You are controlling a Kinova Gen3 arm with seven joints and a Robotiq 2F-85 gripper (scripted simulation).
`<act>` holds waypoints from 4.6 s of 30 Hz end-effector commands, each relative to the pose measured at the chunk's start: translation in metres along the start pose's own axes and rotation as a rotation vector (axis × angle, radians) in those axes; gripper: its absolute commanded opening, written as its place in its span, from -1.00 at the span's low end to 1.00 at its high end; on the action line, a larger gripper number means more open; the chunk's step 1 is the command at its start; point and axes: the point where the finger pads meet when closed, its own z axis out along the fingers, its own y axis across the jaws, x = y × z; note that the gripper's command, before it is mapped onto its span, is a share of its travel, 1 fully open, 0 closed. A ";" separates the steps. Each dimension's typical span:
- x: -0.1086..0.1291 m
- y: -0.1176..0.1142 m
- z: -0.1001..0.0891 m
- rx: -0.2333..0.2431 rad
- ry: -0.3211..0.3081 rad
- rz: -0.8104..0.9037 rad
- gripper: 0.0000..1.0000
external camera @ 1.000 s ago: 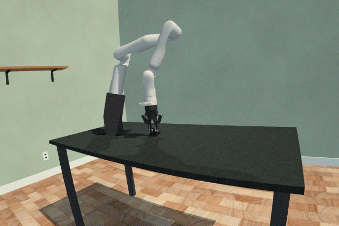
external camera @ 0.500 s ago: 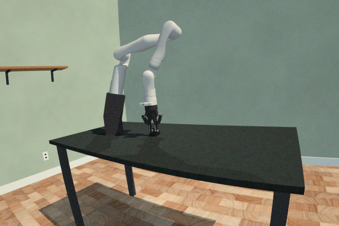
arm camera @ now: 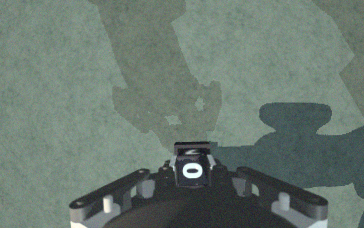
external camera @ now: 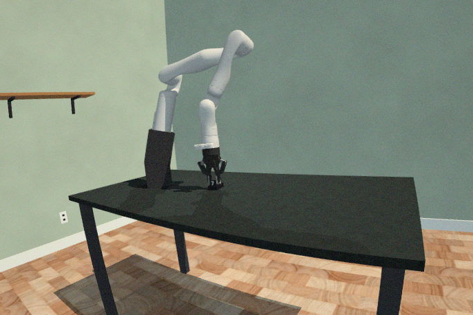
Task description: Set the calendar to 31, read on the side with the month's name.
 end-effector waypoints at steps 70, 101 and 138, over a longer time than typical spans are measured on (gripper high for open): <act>0.000 0.000 0.004 -0.001 0.000 0.000 -0.39; 0.000 0.000 -0.004 -0.001 0.000 0.000 -0.07; 0.000 0.000 -0.086 -0.001 0.000 0.000 1.00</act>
